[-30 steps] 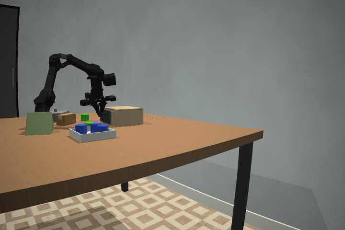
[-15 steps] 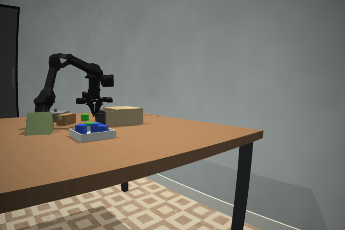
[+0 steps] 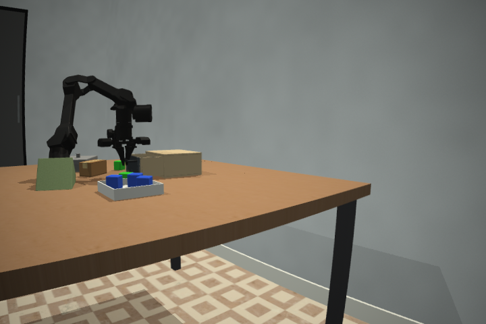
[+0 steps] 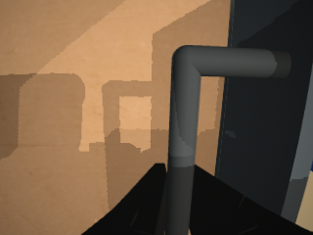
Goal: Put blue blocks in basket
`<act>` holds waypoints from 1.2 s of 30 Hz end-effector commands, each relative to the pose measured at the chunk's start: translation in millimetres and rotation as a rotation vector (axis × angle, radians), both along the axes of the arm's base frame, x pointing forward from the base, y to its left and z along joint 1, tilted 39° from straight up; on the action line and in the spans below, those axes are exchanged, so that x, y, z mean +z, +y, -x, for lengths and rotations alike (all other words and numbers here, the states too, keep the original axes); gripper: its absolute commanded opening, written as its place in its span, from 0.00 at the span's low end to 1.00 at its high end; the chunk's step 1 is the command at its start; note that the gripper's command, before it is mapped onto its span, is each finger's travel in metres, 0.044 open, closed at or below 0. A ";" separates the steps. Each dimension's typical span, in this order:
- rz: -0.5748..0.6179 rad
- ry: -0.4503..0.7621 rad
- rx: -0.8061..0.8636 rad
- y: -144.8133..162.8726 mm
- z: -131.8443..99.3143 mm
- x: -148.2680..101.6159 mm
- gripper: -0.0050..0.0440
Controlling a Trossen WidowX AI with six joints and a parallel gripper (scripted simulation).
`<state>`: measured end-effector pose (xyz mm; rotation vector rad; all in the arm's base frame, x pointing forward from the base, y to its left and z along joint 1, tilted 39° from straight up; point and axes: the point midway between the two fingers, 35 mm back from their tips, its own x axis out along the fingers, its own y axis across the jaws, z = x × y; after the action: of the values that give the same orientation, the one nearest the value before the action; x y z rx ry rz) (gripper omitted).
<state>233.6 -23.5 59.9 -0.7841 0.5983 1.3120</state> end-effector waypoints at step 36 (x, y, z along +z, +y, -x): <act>0.008 0.013 0.004 -9.6 14.0 9.8 0.40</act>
<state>219.4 -26.9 63.2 -0.7731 0.6111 1.3246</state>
